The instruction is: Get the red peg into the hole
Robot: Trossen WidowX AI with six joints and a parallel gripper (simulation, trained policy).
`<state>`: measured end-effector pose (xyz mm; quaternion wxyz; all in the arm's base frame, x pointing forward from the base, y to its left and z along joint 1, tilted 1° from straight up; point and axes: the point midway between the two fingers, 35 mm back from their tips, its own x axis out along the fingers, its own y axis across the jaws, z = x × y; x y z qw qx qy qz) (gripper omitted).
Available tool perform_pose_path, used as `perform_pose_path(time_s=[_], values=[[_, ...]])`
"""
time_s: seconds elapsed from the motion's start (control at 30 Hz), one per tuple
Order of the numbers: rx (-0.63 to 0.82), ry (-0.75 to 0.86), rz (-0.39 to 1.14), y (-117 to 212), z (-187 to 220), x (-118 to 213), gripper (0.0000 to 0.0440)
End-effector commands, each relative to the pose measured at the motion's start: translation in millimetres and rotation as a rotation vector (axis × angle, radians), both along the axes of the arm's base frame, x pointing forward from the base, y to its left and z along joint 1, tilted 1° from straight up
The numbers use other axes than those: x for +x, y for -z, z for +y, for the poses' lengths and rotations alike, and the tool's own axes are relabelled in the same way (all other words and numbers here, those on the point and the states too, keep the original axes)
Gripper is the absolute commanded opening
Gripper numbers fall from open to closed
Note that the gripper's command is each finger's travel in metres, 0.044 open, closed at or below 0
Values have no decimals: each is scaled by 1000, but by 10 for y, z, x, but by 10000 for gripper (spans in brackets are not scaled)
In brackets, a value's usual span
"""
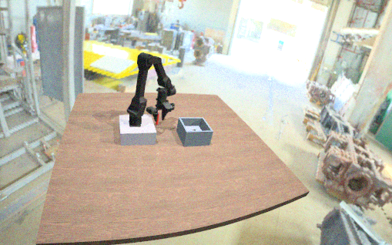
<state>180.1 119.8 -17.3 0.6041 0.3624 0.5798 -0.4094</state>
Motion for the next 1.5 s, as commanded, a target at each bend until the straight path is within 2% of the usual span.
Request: perform_pose_path(time_s=[0.0,0.23,0.9,1.27,1.47], values=[[17,-18,22,7,16,-19,179],[53,-47,61,-17,27,-14,0],[-56,-233,-111,-691,-177,434,0],[-104,-257,-175,-1097,-389,783,0],[-121,-237,-187,-1210,-593,965,0]])
